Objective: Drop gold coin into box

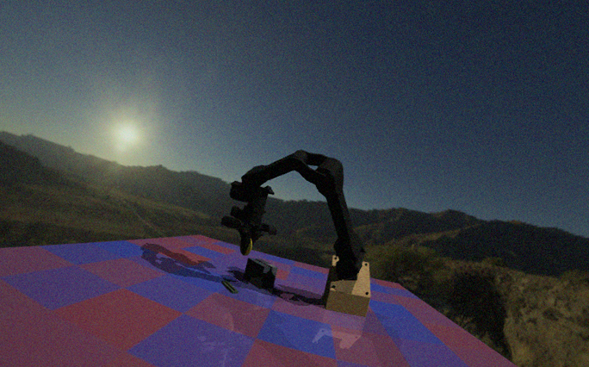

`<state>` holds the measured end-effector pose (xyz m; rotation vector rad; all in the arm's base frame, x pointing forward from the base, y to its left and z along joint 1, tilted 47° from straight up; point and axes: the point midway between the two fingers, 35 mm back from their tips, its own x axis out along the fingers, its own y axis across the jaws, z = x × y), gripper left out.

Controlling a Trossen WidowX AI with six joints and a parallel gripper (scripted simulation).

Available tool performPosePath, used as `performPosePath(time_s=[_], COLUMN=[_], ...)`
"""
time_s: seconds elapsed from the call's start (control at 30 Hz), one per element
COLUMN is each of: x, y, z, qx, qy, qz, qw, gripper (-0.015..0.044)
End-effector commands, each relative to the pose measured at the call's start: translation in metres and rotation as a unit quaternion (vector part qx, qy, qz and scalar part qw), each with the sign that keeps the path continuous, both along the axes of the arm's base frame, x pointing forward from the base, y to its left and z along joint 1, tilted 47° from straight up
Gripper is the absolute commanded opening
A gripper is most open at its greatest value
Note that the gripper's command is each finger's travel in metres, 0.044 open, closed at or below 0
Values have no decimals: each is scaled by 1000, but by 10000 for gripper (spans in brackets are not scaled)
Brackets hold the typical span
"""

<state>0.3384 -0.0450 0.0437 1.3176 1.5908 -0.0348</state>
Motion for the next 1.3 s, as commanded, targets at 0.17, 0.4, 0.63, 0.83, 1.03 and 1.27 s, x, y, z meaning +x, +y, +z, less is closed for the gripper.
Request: performPosePath(time_s=[0.17, 0.4, 0.63, 0.83, 1.03, 1.27], x=[-15, -26, -38, -48, -59, -59], y=[-13, -22, -30, -37, -42, -44], z=[-19, -31, -42, -51, -60, -58], qx=[0, 0, 1, 2, 4, 2], qy=[6, 6, 7, 6, 6, 3], qz=[1, 1, 1, 2, 2, 1], qw=[1000, 1000, 1000, 1000, 1000, 1000], gripper=[0, 0, 0, 0, 0, 0])
